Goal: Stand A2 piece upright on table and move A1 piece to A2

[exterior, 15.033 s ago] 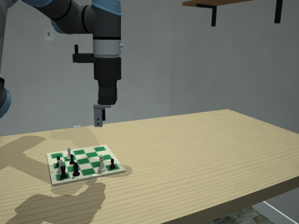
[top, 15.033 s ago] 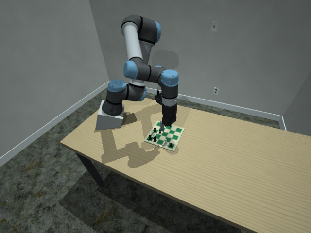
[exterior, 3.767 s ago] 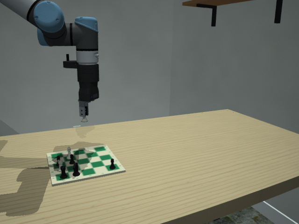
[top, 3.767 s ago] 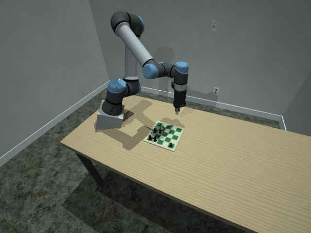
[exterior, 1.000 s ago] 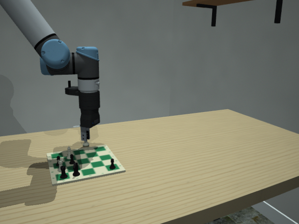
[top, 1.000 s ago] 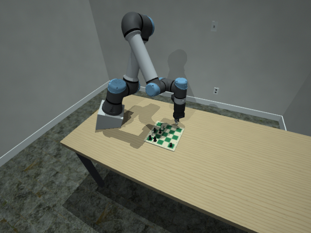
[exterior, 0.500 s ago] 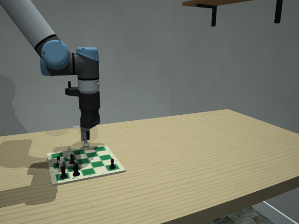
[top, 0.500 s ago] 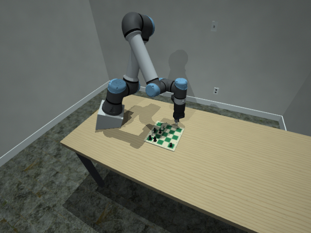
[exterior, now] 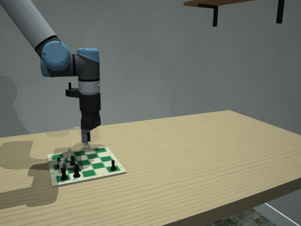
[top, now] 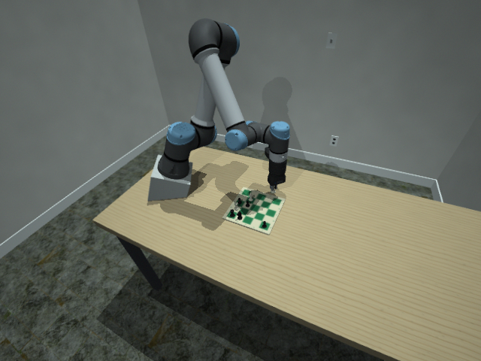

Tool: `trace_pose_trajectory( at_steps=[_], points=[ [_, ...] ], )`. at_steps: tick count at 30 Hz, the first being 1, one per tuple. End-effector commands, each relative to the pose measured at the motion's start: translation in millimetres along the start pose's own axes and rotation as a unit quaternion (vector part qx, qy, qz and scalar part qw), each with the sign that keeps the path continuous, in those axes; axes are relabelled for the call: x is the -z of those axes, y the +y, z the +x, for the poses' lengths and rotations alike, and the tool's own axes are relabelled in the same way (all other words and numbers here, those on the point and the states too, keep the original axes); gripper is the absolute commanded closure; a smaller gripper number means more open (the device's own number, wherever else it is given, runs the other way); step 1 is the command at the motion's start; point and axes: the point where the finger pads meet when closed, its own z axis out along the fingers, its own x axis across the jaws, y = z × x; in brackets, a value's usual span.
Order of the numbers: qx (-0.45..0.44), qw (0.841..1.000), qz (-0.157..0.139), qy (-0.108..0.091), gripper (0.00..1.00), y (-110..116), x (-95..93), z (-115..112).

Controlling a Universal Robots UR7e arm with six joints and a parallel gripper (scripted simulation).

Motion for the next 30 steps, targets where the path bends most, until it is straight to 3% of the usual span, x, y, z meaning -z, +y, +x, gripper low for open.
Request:
trace_pose_trajectory(
  at_steps=[1,26,27,29,30],
  points=[
    [0.000,1.000,-0.001,0.000,1.00,0.3,0.3,0.3],
    [0.000,1.000,-0.001,0.000,1.00,0.3,0.3,0.3],
    [0.000,1.000,-0.001,0.000,0.84,0.3,0.3,0.3],
    [0.000,1.000,-0.001,0.000,0.84,0.3,0.3,0.3],
    [0.000,1.000,-0.001,0.000,0.68,0.3,0.3,0.3]
  ],
)
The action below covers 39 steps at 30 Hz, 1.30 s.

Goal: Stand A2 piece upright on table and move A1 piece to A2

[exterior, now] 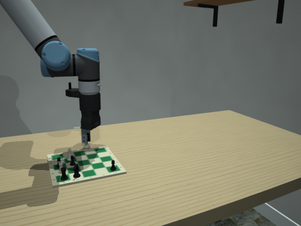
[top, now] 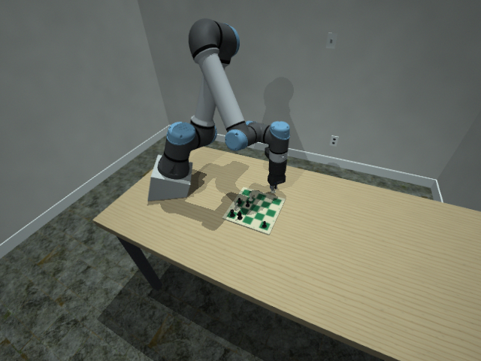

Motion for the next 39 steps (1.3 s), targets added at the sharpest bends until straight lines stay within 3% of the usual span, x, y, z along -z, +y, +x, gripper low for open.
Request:
trace_pose_trajectory(
  at_steps=[1,4,5,7,8,10,11,26,34,36,39],
  points=[
    [0.000,1.000,0.000,0.000,0.68,0,0.4,0],
    [0.000,1.000,0.000,0.000,0.68,0,0.4,0],
    [0.000,1.000,0.000,0.000,0.52,0,0.4,0],
    [0.000,1.000,0.000,0.000,0.52,0,0.4,0],
    [0.000,1.000,0.000,0.000,0.37,0,0.4,0],
    [0.000,1.000,0.000,0.000,0.37,0,0.4,0],
    [0.000,1.000,0.000,0.000,0.21,0,0.4,0],
    [0.000,1.000,0.000,0.000,0.21,0,3.2,0],
    [0.000,1.000,0.000,0.000,0.21,0,31.7,0],
    [0.000,1.000,0.000,0.000,0.21,0,31.7,0],
    [0.000,1.000,0.000,0.000,0.21,0,48.3,0]
  ],
)
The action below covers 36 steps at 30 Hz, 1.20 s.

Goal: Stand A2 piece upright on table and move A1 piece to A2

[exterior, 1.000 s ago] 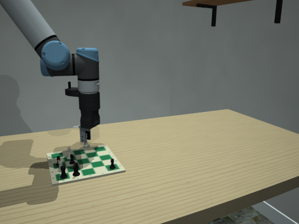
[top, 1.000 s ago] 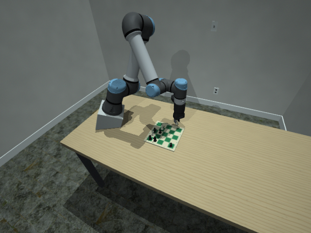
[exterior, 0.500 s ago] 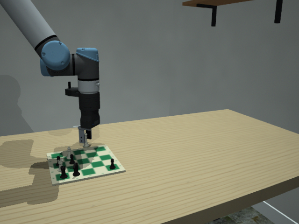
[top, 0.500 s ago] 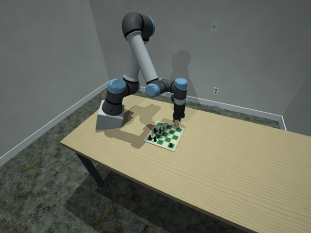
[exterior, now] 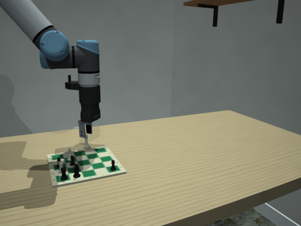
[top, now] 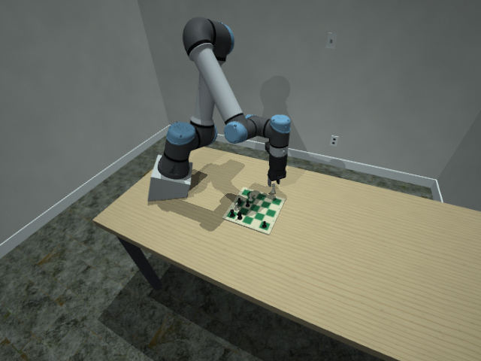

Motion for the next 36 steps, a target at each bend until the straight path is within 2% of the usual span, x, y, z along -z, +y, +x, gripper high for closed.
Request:
trace_pose_trajectory(
  at_steps=[1,6,11,16,17,36],
  points=[
    [0.000,1.000,0.000,0.000,0.21,0,26.9,0],
    [0.000,1.000,0.000,0.000,0.21,0,51.4,0],
    [0.000,1.000,0.000,0.000,0.21,0,62.4,0],
    [0.000,1.000,0.000,0.000,0.21,0,63.2,0],
    [0.000,1.000,0.000,0.000,0.00,0,63.2,0],
    [0.000,1.000,0.000,0.000,0.00,0,63.2,0]
  ],
)
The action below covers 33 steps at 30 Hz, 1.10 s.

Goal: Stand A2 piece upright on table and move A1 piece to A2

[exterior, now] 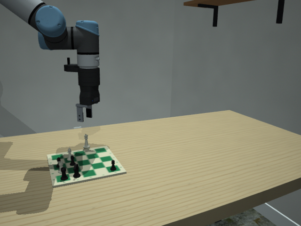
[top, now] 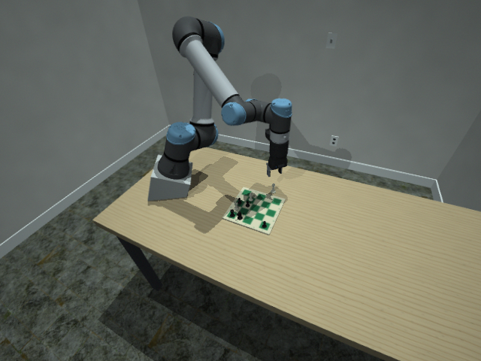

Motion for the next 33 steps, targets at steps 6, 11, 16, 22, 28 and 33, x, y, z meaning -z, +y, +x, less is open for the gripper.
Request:
trace_pose_trajectory(
  at_steps=[6,11,16,22,28,33],
  points=[
    [0.003,1.000,0.000,0.000,0.00,1,0.3,0],
    [0.014,1.000,0.000,0.000,0.00,3,-0.1,-2],
    [0.034,0.999,0.000,0.000,0.00,8,-0.8,-5],
    [0.085,0.996,0.000,-0.001,0.00,21,-2.4,-12],
    [0.146,0.989,0.000,-0.002,0.00,37,-4.3,-22],
    [0.204,0.979,0.001,-0.003,0.00,52,-5.9,-32]
  ],
)
